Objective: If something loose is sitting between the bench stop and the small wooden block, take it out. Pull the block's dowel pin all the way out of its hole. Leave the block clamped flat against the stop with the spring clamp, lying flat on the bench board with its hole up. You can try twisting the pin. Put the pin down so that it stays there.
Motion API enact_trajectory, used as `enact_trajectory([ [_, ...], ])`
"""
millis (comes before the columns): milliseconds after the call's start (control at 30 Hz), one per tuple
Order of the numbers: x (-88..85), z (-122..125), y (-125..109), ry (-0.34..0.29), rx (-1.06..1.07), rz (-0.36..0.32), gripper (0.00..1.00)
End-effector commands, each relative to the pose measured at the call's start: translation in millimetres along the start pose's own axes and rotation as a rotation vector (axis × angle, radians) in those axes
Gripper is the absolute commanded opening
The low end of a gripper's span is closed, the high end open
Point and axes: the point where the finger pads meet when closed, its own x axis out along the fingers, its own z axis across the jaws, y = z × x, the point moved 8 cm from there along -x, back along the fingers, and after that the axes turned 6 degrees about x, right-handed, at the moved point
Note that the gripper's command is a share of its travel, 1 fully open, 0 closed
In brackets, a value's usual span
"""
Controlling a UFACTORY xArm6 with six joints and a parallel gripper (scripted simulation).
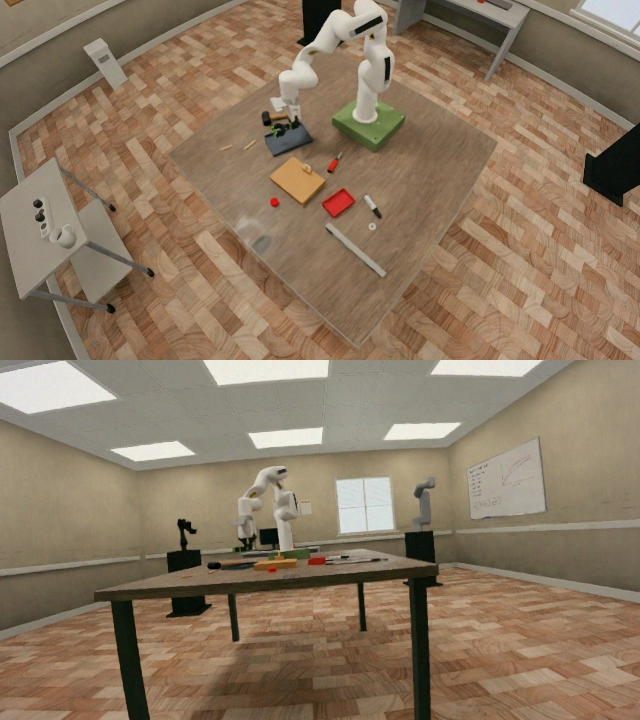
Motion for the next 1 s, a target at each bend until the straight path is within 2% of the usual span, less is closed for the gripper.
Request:
enact_trajectory([
  [0, -1.7, 0, 2, 0.0, -0.002, 0.006, 0.27],
  [500, -2.3, -9, 8, 0.0, -0.157, 0.006, 0.27],
  [967, -3.4, -39, 28, -0.001, -0.668, 0.006, 0.27],
])
